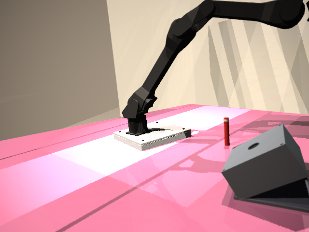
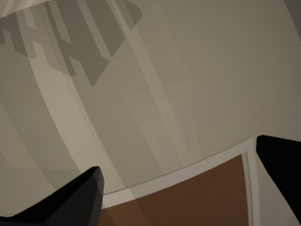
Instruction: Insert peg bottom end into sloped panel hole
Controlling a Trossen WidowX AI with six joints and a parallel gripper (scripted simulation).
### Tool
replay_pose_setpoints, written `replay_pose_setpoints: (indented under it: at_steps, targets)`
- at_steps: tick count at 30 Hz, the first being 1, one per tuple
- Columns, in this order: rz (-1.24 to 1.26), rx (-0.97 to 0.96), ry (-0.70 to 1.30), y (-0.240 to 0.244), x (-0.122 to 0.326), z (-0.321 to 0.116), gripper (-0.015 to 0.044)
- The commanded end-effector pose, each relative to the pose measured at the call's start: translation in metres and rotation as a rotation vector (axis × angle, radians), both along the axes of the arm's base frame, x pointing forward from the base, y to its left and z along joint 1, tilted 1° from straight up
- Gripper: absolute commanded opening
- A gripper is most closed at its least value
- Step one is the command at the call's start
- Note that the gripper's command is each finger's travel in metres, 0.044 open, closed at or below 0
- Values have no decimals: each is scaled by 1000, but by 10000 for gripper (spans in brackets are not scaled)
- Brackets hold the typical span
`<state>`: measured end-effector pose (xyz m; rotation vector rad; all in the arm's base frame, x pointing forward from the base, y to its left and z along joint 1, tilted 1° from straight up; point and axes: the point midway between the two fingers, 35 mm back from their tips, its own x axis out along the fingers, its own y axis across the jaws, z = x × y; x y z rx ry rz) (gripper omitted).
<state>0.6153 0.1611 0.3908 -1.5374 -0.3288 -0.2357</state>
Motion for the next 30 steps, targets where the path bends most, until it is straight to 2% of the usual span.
replay_pose_setpoints:
  at_steps: [1,15,30]
  targets:
    - [40,45,93,3,0,-17,440]
    - [113,252,475,5,-16,-86,440]
    - [56,509,884,-3,-67,-161,440]
